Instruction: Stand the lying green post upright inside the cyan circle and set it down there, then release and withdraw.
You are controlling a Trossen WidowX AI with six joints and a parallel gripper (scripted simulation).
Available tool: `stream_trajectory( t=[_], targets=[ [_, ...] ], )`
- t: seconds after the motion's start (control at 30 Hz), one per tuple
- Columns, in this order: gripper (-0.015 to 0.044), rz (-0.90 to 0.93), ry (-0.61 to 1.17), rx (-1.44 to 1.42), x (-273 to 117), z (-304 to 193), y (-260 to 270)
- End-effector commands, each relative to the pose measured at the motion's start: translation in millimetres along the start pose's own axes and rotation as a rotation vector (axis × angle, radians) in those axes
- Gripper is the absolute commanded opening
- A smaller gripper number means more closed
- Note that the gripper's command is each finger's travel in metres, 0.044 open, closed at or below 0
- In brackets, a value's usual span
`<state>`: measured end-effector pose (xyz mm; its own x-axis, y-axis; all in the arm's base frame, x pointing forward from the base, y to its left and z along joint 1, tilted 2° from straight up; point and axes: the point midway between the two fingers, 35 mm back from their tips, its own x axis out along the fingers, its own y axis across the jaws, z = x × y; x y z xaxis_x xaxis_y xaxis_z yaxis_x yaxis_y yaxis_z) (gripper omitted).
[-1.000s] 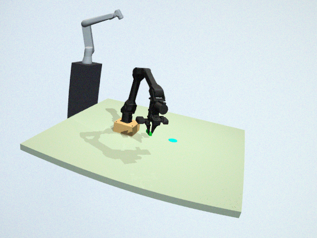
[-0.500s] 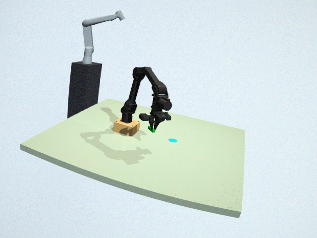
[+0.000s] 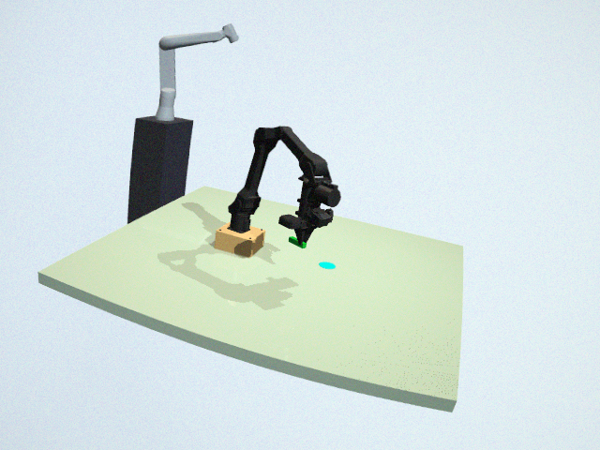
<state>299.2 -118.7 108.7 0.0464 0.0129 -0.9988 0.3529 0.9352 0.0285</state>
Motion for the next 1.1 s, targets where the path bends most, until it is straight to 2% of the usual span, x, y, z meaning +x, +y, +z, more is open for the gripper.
stream_trajectory(
  t=[0.0,1.07],
  targets=[
    [0.0022,-0.002,0.002,-0.096,-1.2,0.9,14.3],
    [0.0022,0.008,-0.001,-0.745,-9.3,-10.8,116.7]
  ],
)
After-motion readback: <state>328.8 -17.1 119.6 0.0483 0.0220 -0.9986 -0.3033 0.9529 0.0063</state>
